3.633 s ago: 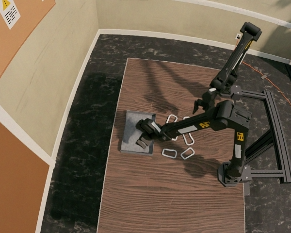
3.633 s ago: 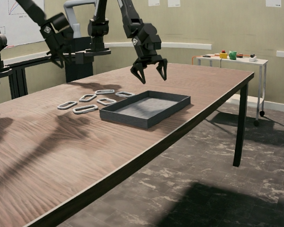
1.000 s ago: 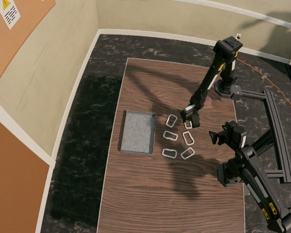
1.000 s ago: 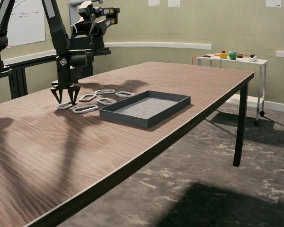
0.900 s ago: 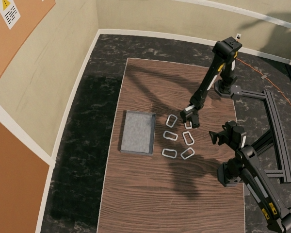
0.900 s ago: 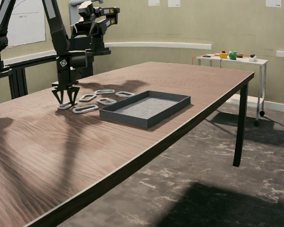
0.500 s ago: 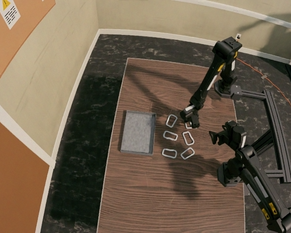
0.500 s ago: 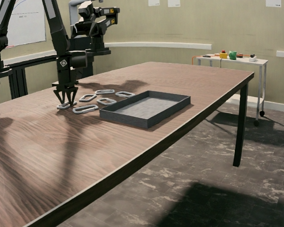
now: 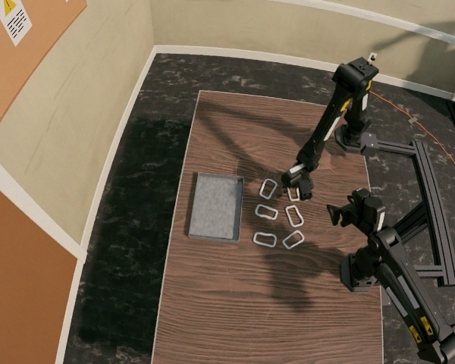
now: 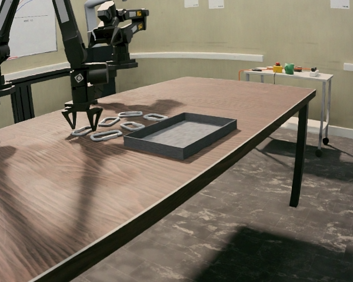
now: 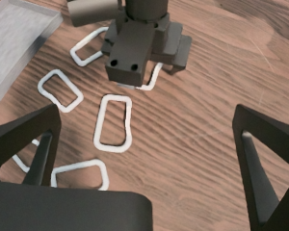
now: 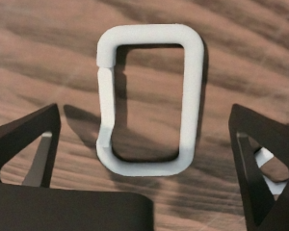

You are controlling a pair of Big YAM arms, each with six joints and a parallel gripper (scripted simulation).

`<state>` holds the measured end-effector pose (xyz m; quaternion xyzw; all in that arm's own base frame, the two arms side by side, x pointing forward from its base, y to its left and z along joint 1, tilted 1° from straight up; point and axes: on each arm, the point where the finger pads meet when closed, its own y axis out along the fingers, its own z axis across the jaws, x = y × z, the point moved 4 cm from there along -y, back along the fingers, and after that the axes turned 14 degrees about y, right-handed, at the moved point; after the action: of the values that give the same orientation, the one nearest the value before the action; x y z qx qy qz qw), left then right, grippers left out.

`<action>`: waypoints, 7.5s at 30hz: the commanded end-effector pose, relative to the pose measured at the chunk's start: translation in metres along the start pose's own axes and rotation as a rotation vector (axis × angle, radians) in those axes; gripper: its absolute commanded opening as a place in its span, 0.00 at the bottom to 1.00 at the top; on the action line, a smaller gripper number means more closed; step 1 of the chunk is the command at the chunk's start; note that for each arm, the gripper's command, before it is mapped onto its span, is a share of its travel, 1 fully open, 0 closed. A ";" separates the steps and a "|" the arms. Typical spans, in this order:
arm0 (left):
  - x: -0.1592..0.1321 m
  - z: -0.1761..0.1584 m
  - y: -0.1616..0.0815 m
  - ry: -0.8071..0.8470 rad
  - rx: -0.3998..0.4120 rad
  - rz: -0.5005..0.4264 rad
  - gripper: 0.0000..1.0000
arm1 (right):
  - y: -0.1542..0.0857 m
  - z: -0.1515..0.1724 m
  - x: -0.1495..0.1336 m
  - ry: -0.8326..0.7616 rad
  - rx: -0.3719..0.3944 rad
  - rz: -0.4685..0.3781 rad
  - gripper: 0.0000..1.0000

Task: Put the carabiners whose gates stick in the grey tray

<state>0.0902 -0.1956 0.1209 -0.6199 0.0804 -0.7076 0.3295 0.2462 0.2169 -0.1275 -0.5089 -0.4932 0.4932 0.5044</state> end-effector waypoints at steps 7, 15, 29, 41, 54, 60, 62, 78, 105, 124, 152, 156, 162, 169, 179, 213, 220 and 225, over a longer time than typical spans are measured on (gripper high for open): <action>0.008 0.002 -0.003 -0.001 0.002 -0.012 1.00 | -0.046 -0.049 0.050 0.322 -0.135 -0.250 1.00; 0.008 0.002 -0.003 -0.001 0.002 -0.012 1.00 | -0.032 -0.046 0.049 0.552 -0.197 -0.375 1.00; 0.008 0.002 -0.003 -0.001 0.002 -0.012 1.00 | -0.023 0.004 0.002 0.983 -0.196 -0.622 1.00; 0.008 0.002 -0.003 -0.001 0.002 -0.012 1.00 | -0.024 0.021 -0.020 1.025 -0.193 -0.633 1.00; 0.008 0.002 -0.003 -0.001 0.002 -0.012 1.00 | -0.027 0.011 -0.016 0.981 -0.214 -0.625 0.83; 0.008 0.002 -0.003 -0.001 0.002 -0.012 1.00 | -0.026 -0.042 0.011 0.839 -0.226 -0.507 0.83; 0.008 0.002 -0.003 -0.001 0.002 -0.012 1.00 | -0.026 -0.063 0.017 0.815 -0.206 -0.438 0.83; 0.008 0.002 -0.003 -0.001 0.002 -0.012 1.00 | -0.021 -0.114 0.004 0.645 -0.011 -0.027 0.83; 0.008 0.002 -0.003 -0.001 0.002 -0.012 1.00 | -0.010 -0.131 0.012 0.657 -0.012 -0.009 0.83; 0.008 0.002 -0.003 -0.001 0.002 -0.012 1.00 | -0.001 -0.130 0.011 0.657 -0.011 -0.009 0.83; 0.008 0.002 -0.003 -0.001 0.002 -0.012 1.00 | -0.002 -0.129 0.010 0.657 -0.013 -0.011 0.88; 0.008 0.002 -0.003 -0.001 0.002 -0.012 1.00 | -0.007 -0.131 0.012 0.665 -0.020 -0.020 0.99; 0.008 0.002 -0.003 -0.001 0.002 -0.012 1.00 | -0.036 -0.146 0.002 0.908 -0.079 -0.146 1.00; 0.008 0.002 -0.003 -0.001 0.002 -0.012 1.00 | -0.031 -0.127 0.016 1.027 -0.133 -0.334 1.00; 0.008 0.002 -0.003 -0.001 0.002 -0.012 1.00 | -0.019 -0.099 -0.005 1.184 -0.210 -0.539 1.00; 0.010 -0.001 0.002 -0.328 0.198 0.146 1.00 | -0.022 -0.148 0.032 1.768 -0.058 -0.485 0.79; 0.011 0.001 0.002 -0.389 0.331 0.154 1.00 | -0.028 -0.157 0.055 1.959 0.007 -0.389 0.79; 0.015 0.004 -0.001 -0.395 0.473 0.123 1.00 | -0.035 -0.151 0.095 2.106 0.055 -0.243 0.79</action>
<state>0.1002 -0.1840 0.1031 -0.6212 -0.0729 -0.5767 0.5255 0.3949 0.2731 -0.0969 -0.6185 0.0819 -0.2146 0.7514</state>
